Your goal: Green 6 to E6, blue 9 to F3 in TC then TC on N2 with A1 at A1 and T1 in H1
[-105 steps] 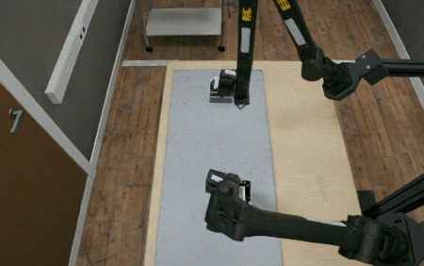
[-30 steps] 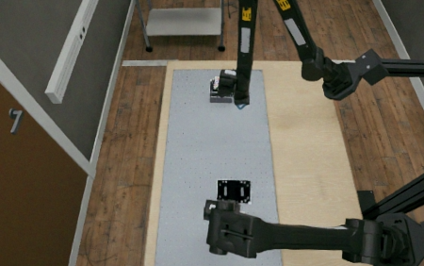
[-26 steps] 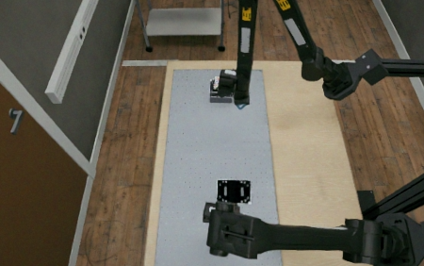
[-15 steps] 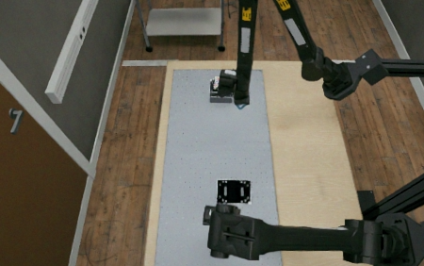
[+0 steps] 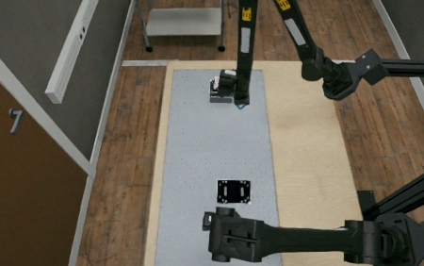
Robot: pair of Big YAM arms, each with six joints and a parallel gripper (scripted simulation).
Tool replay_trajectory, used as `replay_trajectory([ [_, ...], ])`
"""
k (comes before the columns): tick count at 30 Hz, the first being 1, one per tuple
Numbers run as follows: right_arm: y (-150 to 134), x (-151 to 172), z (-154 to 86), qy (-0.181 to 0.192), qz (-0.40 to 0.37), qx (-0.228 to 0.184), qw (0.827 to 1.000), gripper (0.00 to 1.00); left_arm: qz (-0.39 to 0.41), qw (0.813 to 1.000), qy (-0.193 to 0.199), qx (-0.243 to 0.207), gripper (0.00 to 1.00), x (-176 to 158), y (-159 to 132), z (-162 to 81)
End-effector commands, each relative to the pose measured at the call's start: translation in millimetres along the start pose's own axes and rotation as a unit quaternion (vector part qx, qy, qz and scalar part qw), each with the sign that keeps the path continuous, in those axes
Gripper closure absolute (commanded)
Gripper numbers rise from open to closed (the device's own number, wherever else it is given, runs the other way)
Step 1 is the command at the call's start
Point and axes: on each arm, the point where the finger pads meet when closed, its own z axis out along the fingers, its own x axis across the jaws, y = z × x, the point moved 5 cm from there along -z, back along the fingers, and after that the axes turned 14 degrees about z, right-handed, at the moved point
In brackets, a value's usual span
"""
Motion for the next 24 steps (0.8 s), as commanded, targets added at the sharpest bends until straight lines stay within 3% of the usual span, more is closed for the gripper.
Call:
replay_trajectory([
  [1, 2, 0, -1, 0.000, 0.004, -0.003, 1.000, 0.76, -0.001, 1.000, 0.007, -0.010, 1.00, 16, 4, -7],
  [12, 2, 0, -1, 0.000, 0.004, -0.003, 1.000, 0.76, 0.000, 1.000, 0.007, -0.010, 1.00, 30, 1, -7],
  [13, 2, 0, -1, 0.000, 0.004, -0.003, 1.000, 0.76, 0.011, 1.000, -0.005, 0.000, 1.00, 14, -8, -1],
  [15, 2, 0, -1, 0.000, 0.004, -0.003, 1.000, 0.76, 0.002, 1.000, 0.006, -0.002, 1.00, 33, -6, -3],
  [24, 2, 0, -1, 0.000, 0.004, -0.003, 1.000, 0.76, 0.001, 1.000, 0.007, -0.006, 1.00, 49, -5, -6],
])
